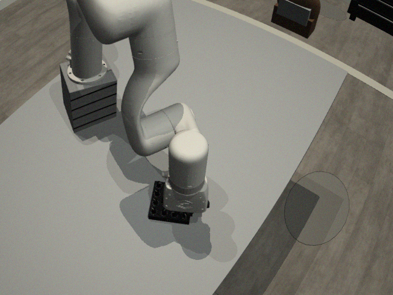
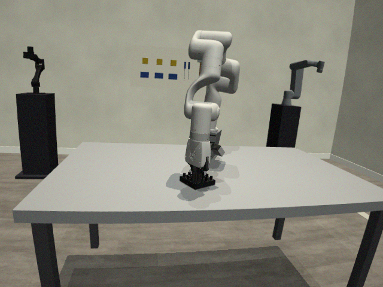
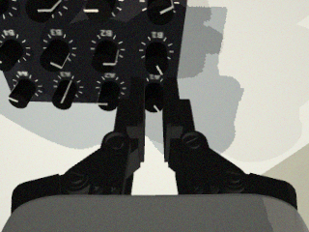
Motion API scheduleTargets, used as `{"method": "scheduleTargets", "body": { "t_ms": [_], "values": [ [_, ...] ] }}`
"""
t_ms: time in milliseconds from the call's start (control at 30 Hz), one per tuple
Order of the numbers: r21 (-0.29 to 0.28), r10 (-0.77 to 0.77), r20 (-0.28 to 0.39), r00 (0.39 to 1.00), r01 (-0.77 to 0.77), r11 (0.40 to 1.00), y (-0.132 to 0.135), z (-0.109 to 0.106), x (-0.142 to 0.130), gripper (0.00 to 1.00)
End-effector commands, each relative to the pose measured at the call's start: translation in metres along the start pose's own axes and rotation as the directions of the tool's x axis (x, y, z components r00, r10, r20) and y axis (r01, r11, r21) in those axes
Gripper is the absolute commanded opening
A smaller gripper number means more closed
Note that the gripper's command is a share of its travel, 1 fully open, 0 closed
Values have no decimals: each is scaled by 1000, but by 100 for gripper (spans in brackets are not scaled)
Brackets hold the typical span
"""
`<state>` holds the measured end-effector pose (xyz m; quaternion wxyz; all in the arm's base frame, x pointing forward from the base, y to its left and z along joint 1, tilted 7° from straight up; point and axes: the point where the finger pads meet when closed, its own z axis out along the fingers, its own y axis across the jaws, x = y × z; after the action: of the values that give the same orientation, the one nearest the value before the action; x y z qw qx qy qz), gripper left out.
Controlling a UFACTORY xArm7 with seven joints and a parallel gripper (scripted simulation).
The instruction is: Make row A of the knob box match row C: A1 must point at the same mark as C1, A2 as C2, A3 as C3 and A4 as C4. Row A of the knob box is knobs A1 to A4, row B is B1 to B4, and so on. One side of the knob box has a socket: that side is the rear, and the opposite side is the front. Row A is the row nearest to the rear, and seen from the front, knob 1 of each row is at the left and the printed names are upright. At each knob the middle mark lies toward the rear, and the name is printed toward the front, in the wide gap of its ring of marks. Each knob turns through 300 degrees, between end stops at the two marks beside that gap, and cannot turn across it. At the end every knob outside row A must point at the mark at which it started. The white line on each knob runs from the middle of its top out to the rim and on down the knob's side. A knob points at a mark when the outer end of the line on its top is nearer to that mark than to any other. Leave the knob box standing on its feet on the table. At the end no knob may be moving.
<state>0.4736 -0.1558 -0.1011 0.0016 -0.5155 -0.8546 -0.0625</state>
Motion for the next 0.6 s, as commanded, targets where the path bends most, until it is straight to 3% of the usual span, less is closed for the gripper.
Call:
{"method": "scheduleTargets", "body": {
  "t_ms": [0, 567],
  "values": [
    [-3, -3, 4, 1000, 3, 1000, 1, -2, -2, 8],
    [-2, -103, 4, 995, 103, 995, 1, -2, -2, 8]
  ]
}}
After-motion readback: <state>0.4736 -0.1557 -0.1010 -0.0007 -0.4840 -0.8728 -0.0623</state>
